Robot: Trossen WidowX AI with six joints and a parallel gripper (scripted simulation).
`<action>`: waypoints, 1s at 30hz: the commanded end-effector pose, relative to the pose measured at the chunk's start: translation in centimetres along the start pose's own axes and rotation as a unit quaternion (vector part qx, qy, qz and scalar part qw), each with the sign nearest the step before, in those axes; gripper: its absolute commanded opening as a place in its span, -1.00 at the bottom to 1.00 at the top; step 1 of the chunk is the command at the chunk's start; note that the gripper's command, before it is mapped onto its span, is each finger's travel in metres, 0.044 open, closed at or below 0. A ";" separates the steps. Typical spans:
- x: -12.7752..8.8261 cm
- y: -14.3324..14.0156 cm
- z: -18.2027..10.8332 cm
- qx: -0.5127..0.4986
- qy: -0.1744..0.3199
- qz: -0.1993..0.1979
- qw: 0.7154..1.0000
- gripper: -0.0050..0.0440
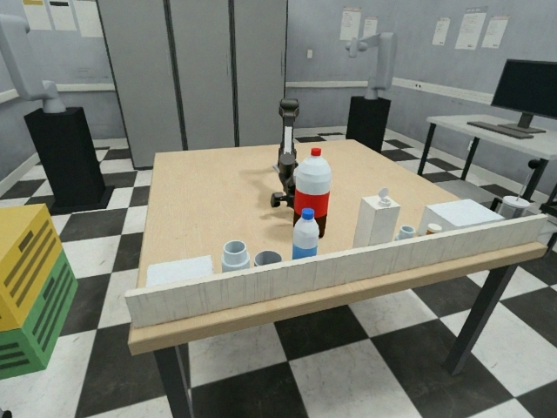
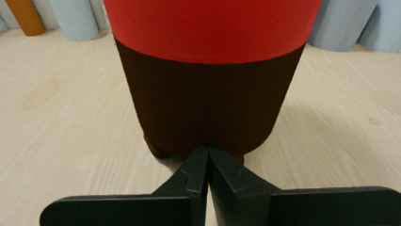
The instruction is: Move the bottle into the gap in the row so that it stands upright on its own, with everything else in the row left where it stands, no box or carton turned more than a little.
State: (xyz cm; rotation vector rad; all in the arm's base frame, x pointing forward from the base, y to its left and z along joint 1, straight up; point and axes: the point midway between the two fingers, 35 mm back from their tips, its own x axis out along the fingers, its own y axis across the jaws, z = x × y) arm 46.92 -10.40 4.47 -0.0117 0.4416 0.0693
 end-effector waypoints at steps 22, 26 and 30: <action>0.7 0.0 1.3 -0.004 -0.012 0.000 1.000 -1.00; 0.8 0.0 1.4 -0.004 -0.012 0.000 1.000 -1.00; 0.9 0.0 1.4 -0.004 -0.012 0.000 1.000 -1.00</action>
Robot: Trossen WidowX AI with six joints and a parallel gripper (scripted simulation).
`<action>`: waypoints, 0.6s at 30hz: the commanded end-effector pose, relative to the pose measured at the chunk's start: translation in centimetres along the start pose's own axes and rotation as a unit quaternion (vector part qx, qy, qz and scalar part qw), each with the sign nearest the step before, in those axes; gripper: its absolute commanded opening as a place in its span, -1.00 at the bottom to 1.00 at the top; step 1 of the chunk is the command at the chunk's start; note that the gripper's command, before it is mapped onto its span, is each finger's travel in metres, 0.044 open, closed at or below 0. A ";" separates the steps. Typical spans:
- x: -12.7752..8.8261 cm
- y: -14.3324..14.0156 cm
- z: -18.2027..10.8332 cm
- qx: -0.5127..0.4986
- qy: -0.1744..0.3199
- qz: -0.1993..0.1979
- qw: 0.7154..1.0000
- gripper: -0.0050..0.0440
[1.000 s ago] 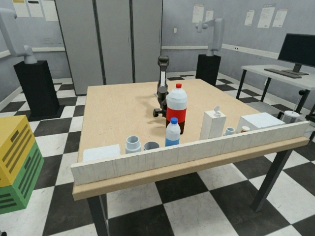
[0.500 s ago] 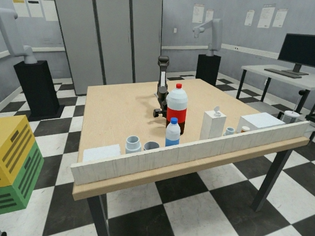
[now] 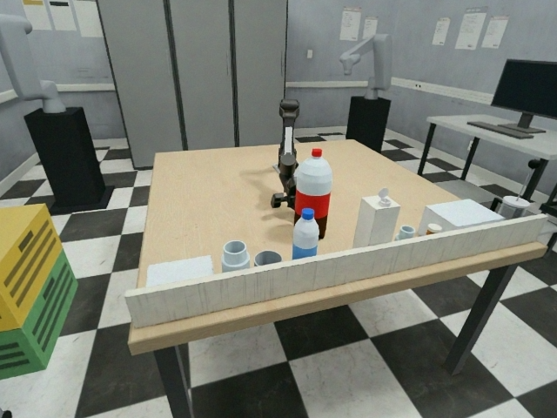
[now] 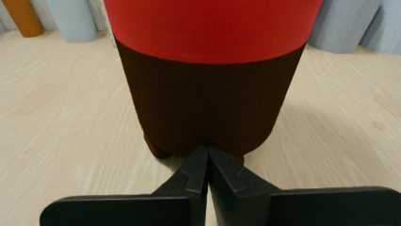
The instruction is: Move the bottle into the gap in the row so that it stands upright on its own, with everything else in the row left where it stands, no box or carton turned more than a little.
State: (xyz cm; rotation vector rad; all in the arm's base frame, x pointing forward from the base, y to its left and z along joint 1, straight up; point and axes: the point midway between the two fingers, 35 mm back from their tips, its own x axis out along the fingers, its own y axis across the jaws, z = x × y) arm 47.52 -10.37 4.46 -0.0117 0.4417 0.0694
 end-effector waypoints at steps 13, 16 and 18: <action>1.3 -0.1 1.6 -0.003 -0.011 -0.001 1.000 -1.00; 1.4 0.0 1.7 -0.003 -0.012 0.000 1.000 -1.00; 1.4 0.0 1.7 -0.003 -0.012 0.000 1.000 -1.00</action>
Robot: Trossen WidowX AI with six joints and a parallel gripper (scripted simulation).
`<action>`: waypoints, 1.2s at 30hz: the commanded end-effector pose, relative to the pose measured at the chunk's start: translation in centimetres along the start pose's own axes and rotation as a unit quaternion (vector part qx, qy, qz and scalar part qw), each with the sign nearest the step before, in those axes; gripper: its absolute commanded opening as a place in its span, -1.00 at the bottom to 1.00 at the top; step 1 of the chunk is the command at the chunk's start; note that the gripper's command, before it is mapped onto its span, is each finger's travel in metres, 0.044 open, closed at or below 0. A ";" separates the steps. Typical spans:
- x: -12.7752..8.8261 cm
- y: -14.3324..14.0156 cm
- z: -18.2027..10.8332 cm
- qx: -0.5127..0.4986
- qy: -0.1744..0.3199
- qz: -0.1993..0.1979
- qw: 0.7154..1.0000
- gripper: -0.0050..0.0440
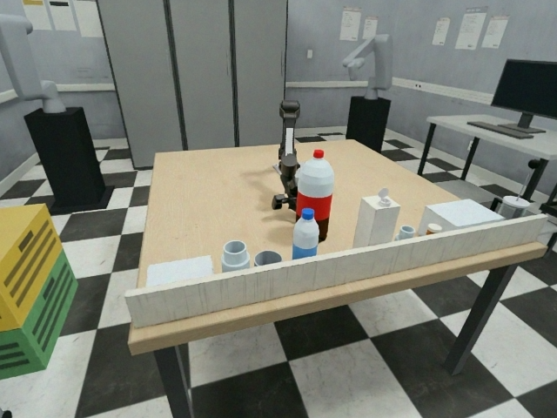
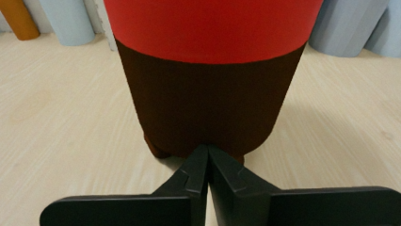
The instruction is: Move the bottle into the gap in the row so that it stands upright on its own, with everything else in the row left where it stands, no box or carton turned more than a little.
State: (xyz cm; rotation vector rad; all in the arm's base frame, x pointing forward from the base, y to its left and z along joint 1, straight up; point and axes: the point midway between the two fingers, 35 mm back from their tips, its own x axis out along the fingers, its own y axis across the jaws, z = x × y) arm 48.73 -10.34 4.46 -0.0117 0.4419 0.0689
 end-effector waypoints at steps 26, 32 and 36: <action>0.8 0.0 1.5 -0.004 -0.012 0.000 1.000 -1.00; 0.9 0.0 1.5 -0.004 -0.012 0.000 1.000 -1.00; 1.0 0.0 1.6 -0.004 -0.012 0.000 1.000 -1.00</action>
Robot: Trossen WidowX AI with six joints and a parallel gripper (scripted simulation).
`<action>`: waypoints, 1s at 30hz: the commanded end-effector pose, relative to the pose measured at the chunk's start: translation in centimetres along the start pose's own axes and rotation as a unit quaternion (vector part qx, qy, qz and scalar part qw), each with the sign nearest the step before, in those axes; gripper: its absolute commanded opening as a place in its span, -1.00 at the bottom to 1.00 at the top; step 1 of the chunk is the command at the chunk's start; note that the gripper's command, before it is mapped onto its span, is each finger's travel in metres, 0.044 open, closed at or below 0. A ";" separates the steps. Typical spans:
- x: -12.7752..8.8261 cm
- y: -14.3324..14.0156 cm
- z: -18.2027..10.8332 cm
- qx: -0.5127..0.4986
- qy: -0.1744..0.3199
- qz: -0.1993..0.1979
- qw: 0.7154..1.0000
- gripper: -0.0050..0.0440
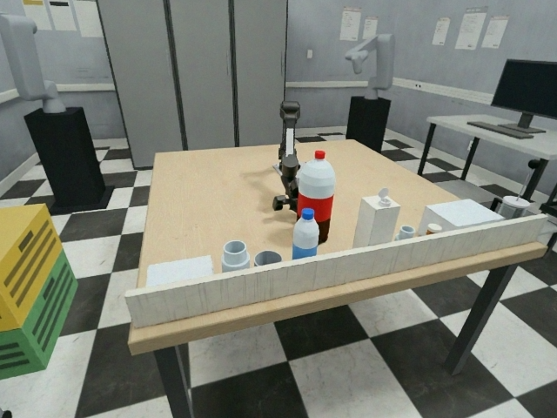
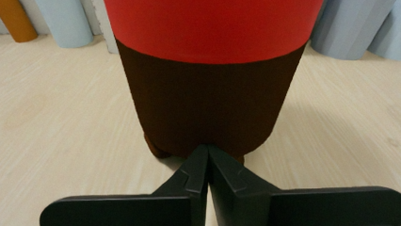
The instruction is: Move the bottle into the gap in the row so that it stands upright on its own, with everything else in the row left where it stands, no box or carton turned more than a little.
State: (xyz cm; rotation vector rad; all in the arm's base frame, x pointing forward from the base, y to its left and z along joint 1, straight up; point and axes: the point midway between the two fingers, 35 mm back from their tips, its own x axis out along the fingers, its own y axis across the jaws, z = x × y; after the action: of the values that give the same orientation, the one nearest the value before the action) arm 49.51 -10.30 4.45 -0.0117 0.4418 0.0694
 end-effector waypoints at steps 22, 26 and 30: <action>1.4 0.0 1.8 -0.004 -0.012 0.000 1.000 -1.00; 1.5 0.0 1.8 -0.003 -0.012 0.000 1.000 -1.00; 1.6 0.0 1.9 -0.003 -0.013 0.000 1.000 -1.00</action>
State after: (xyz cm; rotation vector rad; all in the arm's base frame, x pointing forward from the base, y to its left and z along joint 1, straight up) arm 50.94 -10.25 4.45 -0.0116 0.4420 0.0693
